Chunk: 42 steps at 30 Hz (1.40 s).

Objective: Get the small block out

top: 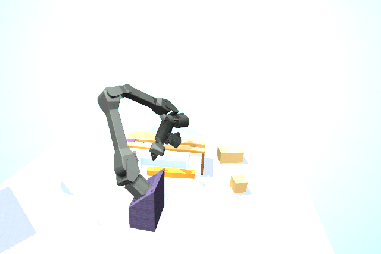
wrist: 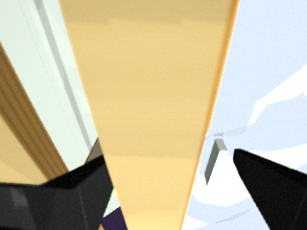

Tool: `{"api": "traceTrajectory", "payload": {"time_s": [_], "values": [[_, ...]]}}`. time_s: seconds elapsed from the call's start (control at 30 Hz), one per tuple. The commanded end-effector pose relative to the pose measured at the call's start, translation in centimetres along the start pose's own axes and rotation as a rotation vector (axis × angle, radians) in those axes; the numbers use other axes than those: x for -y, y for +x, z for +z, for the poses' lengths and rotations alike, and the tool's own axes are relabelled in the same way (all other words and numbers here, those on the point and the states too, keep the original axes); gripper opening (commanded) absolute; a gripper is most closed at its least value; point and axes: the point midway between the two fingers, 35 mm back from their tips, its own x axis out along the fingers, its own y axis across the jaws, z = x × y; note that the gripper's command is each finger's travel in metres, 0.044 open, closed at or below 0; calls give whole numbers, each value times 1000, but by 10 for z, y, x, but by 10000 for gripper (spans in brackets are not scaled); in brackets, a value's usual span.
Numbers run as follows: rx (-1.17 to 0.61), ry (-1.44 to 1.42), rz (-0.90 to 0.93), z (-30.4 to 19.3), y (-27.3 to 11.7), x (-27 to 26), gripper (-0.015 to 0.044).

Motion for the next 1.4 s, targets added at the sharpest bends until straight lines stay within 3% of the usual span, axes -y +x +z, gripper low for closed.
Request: {"api": "traceTrajectory", "payload": {"time_s": [0.0, 1.37], "values": [[-5, 6, -5, 0, 2, 2, 400], [-6, 6, -5, -18, 9, 4, 400]]}}
